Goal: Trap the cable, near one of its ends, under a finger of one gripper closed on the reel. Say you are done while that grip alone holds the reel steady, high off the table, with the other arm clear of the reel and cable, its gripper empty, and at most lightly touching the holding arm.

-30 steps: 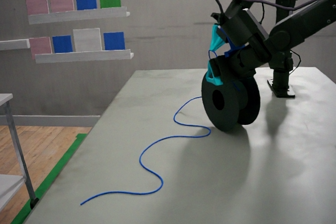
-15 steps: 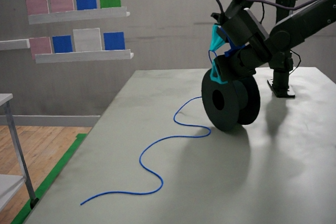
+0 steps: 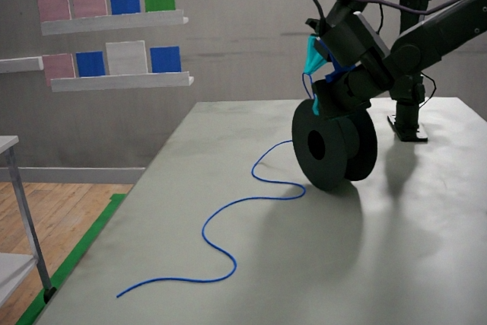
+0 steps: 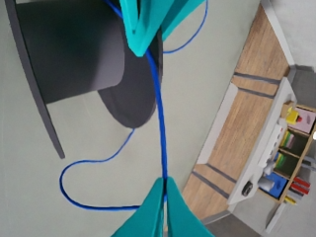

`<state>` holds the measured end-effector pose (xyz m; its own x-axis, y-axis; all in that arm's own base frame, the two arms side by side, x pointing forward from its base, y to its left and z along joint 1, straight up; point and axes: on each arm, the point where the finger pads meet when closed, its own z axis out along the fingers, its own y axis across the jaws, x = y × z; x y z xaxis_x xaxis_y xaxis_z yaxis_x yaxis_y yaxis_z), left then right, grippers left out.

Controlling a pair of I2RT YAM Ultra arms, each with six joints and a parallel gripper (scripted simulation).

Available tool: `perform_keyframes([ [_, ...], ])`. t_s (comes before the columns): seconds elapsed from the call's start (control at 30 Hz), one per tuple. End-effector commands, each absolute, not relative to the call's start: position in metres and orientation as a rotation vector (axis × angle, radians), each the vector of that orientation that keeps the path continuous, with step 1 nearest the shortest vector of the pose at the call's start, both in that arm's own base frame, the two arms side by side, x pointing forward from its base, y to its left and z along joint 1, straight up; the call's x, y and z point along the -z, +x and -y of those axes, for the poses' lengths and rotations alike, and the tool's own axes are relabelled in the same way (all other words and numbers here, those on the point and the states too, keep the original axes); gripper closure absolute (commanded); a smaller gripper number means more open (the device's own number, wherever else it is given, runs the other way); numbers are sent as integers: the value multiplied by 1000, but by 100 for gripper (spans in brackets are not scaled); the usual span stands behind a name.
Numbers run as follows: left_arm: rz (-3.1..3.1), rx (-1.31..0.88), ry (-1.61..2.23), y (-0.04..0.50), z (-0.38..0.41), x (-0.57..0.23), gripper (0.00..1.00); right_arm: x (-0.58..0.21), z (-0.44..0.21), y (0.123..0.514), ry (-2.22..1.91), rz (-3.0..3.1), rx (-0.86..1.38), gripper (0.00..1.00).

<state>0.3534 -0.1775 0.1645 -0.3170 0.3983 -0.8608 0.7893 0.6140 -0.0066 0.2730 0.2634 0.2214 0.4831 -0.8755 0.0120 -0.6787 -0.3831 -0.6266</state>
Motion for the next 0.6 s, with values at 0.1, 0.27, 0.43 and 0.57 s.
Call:
perform_keyframes([
  [0.1, -1917, 546, 941, 350, 175, -170, 100, -240, -269, 279, -2108, -1274, 472, 100],
  [0.27, -1941, 552, 940, 347, 173, -162, 100, -236, -268, 279, -2116, -1280, 471, 100],
  [0.43, -1944, 552, 939, 346, 172, -160, 100, -233, -267, 278, -2122, -1283, 470, 100],
  [0.57, -1949, 553, 944, 345, 173, -157, 100, -228, -264, 277, -2131, -1289, 469, 100],
])
